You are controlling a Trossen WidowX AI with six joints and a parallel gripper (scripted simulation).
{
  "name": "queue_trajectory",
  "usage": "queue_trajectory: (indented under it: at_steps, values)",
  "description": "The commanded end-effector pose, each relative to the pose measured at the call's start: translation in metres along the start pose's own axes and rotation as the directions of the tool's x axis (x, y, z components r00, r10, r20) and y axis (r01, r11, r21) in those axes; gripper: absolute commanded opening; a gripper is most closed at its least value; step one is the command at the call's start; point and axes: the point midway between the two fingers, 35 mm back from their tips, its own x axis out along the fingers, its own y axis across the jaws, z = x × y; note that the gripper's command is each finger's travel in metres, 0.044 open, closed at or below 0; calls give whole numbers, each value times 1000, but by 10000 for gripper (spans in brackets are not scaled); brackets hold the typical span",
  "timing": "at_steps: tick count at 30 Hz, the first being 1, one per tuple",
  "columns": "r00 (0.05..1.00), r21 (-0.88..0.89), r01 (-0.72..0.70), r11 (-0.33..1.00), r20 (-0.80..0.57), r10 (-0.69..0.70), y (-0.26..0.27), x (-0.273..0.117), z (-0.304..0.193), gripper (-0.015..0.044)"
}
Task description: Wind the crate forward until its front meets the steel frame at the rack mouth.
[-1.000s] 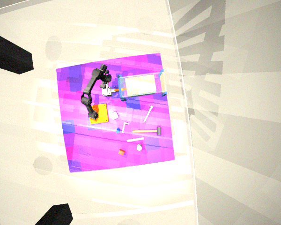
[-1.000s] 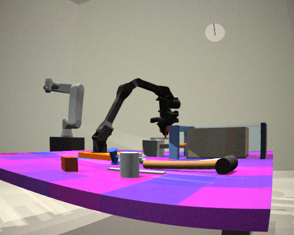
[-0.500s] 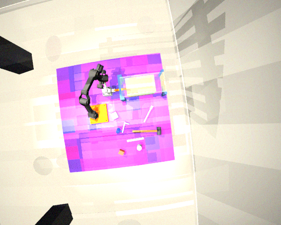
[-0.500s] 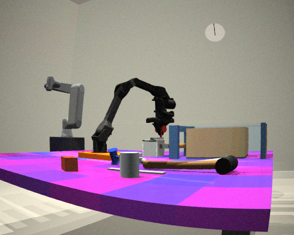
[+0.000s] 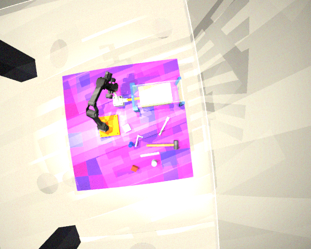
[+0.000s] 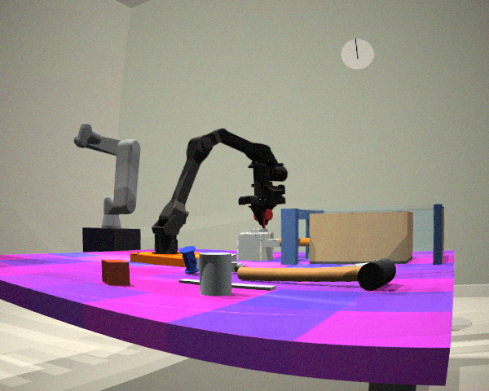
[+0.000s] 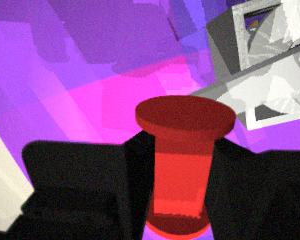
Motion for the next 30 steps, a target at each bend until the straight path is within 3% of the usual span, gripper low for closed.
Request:
queue_trajectory:
  at_steps: [1, 30]
  values:
    - [999, -22, 29, 999, -32, -30, -12, 0, -20, 0]
    - [999, -22, 32, 999, -34, -33, -44, -2, -44, 0]
